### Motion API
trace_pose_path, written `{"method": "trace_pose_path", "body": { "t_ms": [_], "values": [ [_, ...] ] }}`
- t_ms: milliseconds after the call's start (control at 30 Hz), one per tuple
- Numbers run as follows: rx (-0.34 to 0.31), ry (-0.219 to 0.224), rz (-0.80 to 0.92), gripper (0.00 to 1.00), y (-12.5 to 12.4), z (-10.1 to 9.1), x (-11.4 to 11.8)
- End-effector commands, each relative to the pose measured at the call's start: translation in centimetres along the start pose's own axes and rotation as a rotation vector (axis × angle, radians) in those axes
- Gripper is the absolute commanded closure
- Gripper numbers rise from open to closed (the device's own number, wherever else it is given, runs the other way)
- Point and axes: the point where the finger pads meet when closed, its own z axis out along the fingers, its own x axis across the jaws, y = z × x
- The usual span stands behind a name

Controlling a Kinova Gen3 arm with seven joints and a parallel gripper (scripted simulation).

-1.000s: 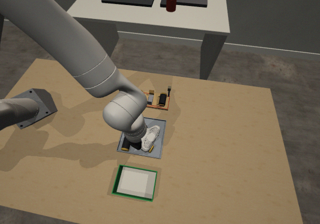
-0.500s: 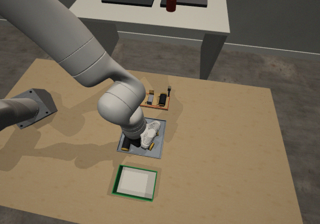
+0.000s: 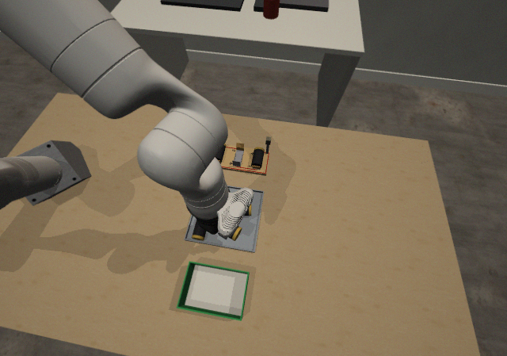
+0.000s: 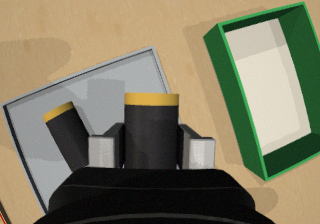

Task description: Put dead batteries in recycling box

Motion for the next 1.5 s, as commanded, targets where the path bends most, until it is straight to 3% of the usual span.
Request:
{"method": "trace_pose_path", "body": {
  "t_ms": [0,167,300,1133,1467],
  "values": [
    [0.013,-0.019,-0.023,0.43,0.1,-1.3,-1.3],
    [0.013,-0.019,-0.023,0.43,0.1,-3.7,-1.2],
    [0.013,-0.019,-0.023,0.43,0.1,-4.3,-1.2],
    [0.012,-0.020,0.025,0.43,0.1,-4.4,-1.2],
    [0.011,-0.020,0.137,0.43,0.1,-4.4,-1.2]
  ]
}}
